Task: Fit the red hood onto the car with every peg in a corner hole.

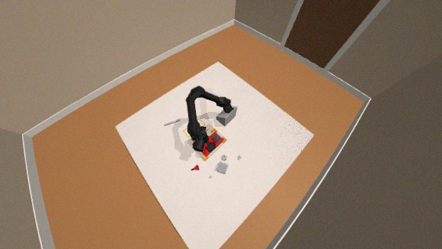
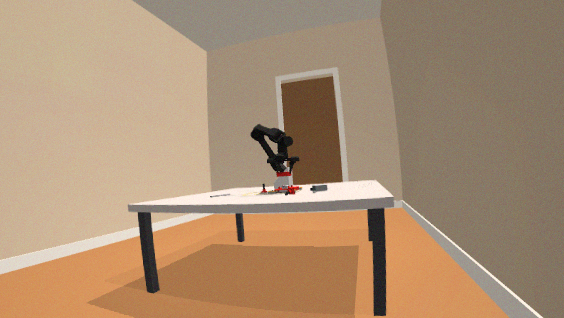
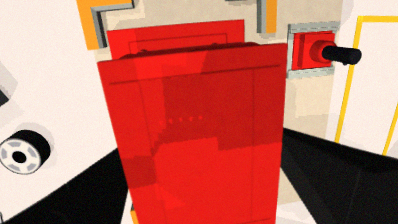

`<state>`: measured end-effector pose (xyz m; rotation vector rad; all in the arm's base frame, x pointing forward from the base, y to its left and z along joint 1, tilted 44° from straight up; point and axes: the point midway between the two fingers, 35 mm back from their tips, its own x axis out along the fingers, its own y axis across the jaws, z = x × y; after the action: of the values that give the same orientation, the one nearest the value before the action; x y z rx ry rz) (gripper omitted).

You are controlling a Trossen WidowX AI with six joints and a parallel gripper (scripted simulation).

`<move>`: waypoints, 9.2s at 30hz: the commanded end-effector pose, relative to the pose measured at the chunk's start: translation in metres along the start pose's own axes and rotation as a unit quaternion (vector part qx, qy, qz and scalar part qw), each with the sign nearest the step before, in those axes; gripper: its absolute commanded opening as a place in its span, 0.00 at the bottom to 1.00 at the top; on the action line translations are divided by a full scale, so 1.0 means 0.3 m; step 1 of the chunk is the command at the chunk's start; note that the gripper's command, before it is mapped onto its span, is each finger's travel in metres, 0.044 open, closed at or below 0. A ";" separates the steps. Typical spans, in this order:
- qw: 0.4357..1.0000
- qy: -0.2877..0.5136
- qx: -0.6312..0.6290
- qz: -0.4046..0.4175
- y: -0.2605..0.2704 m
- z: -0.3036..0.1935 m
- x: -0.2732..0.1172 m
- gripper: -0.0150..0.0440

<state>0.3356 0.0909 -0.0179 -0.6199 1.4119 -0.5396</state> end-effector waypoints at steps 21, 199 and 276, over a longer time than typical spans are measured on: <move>1.000 0.001 0.004 -0.001 0.012 0.002 0.169 0.25; 1.000 -0.003 0.003 0.000 0.010 -0.004 0.213 0.25; 1.000 -0.009 0.001 0.001 0.011 -0.005 0.197 0.25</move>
<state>0.3405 0.0552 -0.0614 -0.6116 1.3921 -0.5338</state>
